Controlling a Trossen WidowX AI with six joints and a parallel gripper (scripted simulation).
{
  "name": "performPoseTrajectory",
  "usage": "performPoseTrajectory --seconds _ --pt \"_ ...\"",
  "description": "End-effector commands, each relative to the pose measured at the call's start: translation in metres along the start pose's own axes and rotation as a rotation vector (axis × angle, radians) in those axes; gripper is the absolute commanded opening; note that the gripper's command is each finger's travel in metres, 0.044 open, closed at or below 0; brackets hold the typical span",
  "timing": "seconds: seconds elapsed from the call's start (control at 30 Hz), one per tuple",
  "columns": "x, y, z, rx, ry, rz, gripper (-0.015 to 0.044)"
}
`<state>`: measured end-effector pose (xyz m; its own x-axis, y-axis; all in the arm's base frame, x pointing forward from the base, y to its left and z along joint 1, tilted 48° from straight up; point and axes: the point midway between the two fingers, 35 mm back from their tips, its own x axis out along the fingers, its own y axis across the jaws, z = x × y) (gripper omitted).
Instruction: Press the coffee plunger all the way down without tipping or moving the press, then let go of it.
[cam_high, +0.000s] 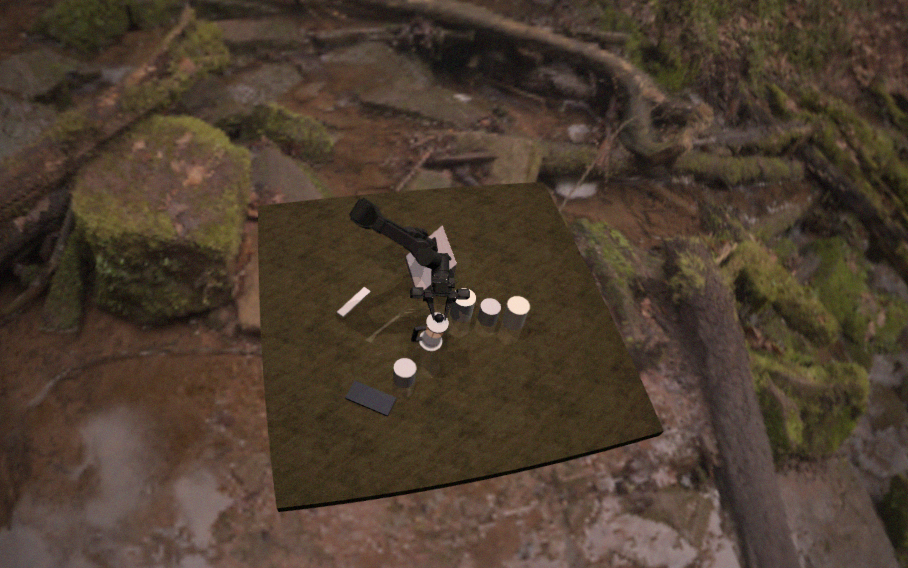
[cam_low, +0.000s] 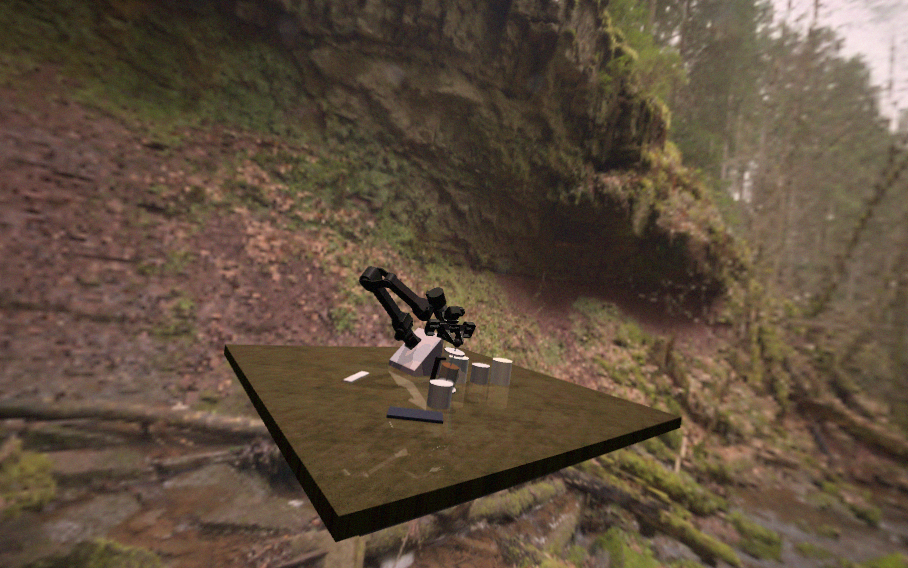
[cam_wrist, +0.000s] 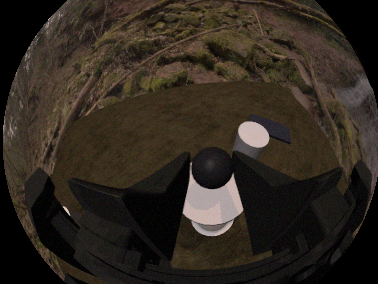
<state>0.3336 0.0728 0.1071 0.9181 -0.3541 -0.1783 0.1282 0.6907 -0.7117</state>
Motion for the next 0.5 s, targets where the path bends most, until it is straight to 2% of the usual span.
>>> performPoseTrajectory --seconds 0.0,0.27,0.47 --pt "0.0 0.0003 -0.0001 -0.001 0.0 0.002 0.0227" --pt "0.0 0.0003 -0.0001 -0.001 0.0 0.002 0.0437" --pt "-0.0048 0.0013 0.0075 -0.006 -0.001 0.008 0.044"
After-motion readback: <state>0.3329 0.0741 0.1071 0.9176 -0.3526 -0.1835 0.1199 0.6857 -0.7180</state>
